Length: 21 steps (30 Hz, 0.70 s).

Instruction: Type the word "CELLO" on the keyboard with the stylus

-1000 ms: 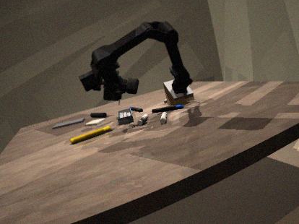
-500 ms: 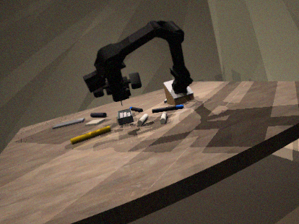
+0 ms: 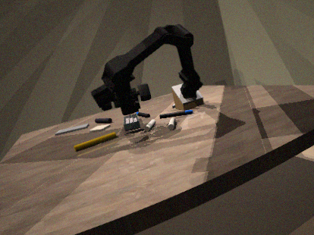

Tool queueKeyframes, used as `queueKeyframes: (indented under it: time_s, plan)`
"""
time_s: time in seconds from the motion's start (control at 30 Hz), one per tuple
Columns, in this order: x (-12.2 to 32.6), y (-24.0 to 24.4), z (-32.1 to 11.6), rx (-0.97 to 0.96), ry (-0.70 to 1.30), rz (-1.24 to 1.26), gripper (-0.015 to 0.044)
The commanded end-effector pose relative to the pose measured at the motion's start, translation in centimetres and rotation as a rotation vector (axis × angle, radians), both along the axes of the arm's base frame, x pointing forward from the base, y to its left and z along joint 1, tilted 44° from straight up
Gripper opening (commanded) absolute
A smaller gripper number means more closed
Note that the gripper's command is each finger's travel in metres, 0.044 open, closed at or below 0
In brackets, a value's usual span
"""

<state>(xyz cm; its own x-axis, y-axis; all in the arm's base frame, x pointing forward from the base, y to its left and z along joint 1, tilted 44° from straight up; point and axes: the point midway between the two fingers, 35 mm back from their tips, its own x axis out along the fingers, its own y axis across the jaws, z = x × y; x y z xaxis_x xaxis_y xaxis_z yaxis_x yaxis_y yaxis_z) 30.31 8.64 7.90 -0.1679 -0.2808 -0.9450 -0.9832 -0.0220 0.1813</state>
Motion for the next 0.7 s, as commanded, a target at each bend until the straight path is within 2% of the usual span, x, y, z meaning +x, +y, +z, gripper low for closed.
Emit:
queueKeyframes:
  time_s: [0.0,0.33,0.43,0.67]
  plan:
    - [-0.07,0.2,-0.22,0.004,0.001,-0.003,0.0]
    - [-0.07,0.2,-0.22,0.004,0.001,-0.003,0.0]
    - [0.14,0.35,-0.27,0.004,0.0,-0.003,0.0079]
    - [0.26,0.61,-0.46,0.005,0.0,-0.003,0.0081]
